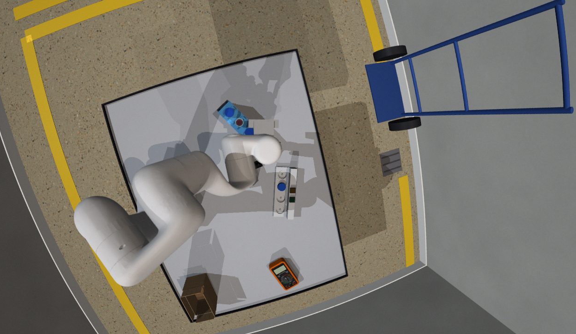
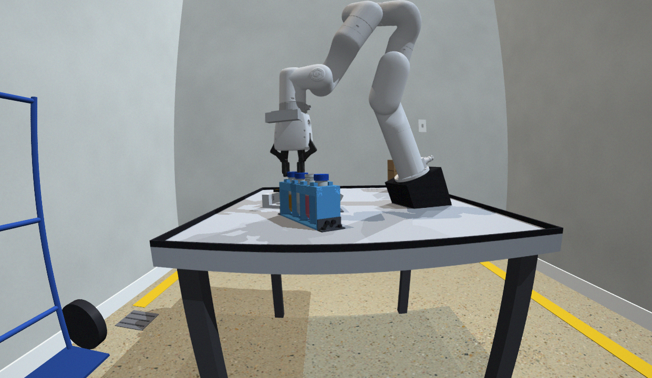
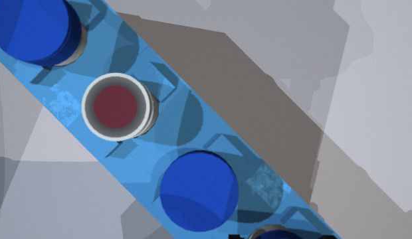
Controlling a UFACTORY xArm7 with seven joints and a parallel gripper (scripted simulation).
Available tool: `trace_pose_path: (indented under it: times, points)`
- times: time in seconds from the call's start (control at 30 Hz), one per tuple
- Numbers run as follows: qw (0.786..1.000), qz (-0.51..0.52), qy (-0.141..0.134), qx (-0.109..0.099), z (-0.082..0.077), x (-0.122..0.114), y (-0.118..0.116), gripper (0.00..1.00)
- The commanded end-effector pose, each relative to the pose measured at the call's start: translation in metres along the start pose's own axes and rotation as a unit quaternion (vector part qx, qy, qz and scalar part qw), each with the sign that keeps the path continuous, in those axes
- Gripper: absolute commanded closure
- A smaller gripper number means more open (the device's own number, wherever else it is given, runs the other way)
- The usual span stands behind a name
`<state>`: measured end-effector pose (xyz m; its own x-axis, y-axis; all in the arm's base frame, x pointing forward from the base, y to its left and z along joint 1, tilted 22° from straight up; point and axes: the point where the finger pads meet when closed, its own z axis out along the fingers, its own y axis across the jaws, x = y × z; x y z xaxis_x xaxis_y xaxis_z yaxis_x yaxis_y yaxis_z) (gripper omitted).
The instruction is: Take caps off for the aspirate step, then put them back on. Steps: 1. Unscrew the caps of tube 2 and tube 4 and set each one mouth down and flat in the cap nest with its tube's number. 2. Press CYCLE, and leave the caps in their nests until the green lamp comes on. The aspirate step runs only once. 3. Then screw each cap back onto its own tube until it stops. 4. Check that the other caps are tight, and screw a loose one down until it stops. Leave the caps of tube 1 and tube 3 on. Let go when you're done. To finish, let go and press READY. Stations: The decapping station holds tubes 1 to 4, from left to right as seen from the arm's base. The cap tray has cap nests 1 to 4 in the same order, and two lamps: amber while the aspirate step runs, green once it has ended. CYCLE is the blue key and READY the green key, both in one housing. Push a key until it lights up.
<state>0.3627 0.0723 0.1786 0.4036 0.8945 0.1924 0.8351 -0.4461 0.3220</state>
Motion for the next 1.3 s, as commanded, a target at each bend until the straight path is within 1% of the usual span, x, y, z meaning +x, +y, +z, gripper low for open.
trace_pose_path:
  times: [0.0, 0.13, 0.27, 0.43, 0.57, 0.63, 0.77, 0.93, 1.13, 1.2, 1.23, 1.27]
  points:
    - [1.0, 0.001, 0.0, -0.001, -0.0008, 0.0007, 0.0009, 1.0]
    - [1.0, 0.0, 0.0, -0.001, -0.0008, 0.0007, 0.0009, 1.0]
    - [0.995, -0.099, 0.0, -0.001, -0.0009, 0.0008, 0.0009, 1.0]
    - [0.977, -0.214, 0.0, -0.001, -0.0011, 0.0008, 0.001, 1.0]
    - [0.956, -0.292, -0.001, -0.001, -0.0012, 0.0008, 0.001, 1.0]
    - [0.956, -0.292, -0.001, -0.001, -0.0012, 0.0008, 0.001, 1.0]
    - [0.919, -0.395, 0.0, -0.001, -0.0013, 0.0008, 0.001, 1.0]
    - [0.876, -0.482, -0.001, -0.001, -0.0014, 0.0008, 0.001, 1.0]
    - [0.812, -0.583, -0.002, -0.001, -0.0016, 0.0008, 0.001, 1.0]
    - [0.812, -0.583, -0.002, -0.001, -0.0016, 0.0008, 0.001, 1.0]
    - [0.791, -0.612, 0.0, -0.001, -0.0016, 0.0008, 0.001, 1.0]
    - [0.775, -0.631, -0.001, -0.001, -0.0016, 0.0008, 0.001, 1.0]
